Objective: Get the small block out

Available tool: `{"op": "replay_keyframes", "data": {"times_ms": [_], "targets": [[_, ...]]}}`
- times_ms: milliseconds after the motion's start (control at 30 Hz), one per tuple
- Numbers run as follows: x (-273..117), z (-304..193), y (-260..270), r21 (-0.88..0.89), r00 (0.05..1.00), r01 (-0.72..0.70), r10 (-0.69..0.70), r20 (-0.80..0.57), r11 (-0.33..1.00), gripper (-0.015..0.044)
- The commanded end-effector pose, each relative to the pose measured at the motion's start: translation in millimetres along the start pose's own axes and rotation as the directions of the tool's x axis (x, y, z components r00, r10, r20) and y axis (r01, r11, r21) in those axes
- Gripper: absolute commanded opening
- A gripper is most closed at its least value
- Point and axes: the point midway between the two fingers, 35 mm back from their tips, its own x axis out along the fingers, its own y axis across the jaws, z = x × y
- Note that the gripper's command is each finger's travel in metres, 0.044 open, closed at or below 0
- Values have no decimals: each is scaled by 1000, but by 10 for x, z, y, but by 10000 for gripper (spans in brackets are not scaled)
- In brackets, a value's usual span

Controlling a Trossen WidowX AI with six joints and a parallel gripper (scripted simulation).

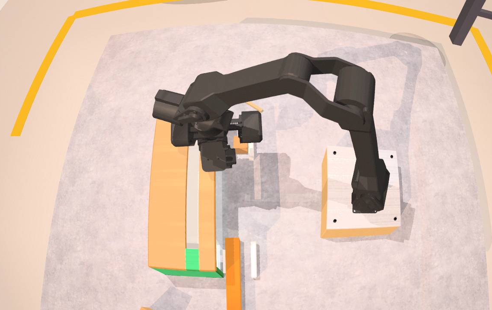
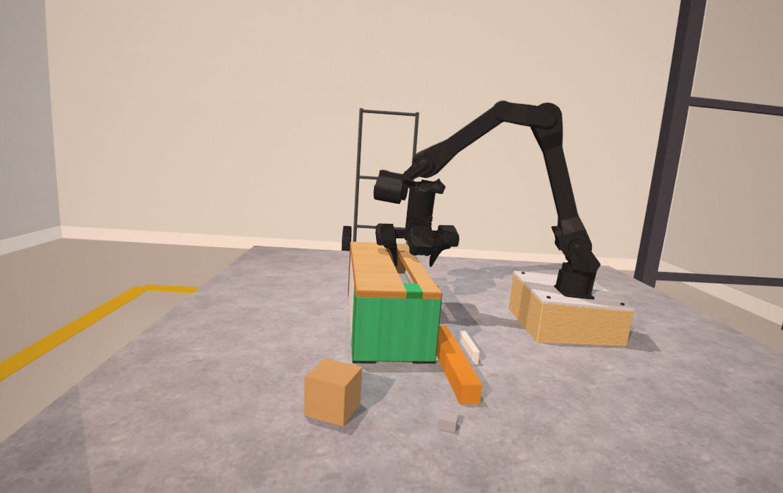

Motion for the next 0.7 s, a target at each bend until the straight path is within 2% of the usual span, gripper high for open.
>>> {"op": "replay_keyframes", "data": {"times_ms": [0, 100, 267, 333, 400, 533, 667], "targets": [[-289, -103, -31, 2, 1000, 16, -16, -7, 1000, 400], [-535, -167, -6, 4, 1000, 15, -15, -5, 1000, 400], [-529, -163, -26, 3, 1000, 25, -25, -3, 1000, 400], [-526, -171, -15, 74, 1000, 28, -29, 4, 997, 348], [-519, -189, 11, 267, 999, 32, -40, 23, 963, 295], [-506, -225, 65, 645, 996, 10, -66, 63, 764, 285], [-497, -258, 115, 902, 990, -50, -96, 100, 430, 285]]}}
